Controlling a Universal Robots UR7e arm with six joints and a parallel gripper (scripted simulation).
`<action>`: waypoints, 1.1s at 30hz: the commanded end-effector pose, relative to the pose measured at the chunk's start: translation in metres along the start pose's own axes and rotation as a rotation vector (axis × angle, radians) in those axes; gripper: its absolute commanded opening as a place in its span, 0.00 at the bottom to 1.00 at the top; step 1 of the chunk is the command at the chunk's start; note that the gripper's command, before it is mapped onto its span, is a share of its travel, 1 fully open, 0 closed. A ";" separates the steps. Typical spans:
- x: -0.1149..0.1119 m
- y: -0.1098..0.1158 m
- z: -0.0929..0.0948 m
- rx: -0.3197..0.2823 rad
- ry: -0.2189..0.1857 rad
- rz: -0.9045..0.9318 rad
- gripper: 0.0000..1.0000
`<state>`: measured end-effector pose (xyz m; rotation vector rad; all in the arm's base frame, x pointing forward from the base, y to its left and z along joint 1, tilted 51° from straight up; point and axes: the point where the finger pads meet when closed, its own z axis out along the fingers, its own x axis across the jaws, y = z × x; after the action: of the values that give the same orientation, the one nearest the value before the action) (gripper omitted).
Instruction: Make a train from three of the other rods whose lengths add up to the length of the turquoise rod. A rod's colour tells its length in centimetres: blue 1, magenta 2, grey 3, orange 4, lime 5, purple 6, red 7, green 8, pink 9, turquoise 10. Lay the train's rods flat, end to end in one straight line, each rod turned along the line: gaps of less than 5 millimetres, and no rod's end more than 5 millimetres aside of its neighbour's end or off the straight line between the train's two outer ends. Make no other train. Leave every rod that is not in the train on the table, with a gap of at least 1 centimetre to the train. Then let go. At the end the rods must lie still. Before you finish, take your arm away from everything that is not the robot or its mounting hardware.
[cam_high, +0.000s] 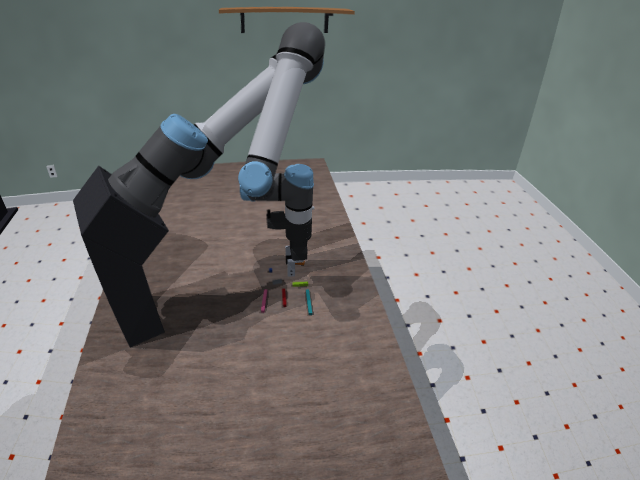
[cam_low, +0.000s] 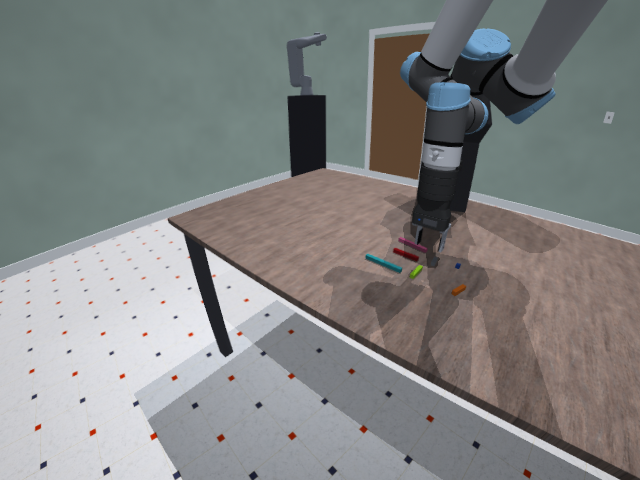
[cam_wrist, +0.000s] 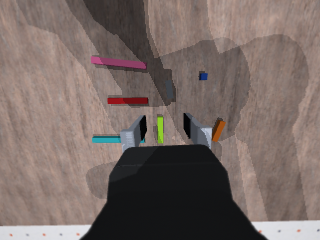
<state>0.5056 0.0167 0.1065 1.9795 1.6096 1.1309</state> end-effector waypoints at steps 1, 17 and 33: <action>0.000 0.000 0.000 -0.001 0.000 -0.002 1.00; -0.001 -0.001 0.000 -0.001 0.000 -0.083 1.00; -0.004 -0.004 0.001 0.000 -0.001 -0.359 1.00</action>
<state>0.5037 0.0148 0.1026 1.6989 1.8078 1.0229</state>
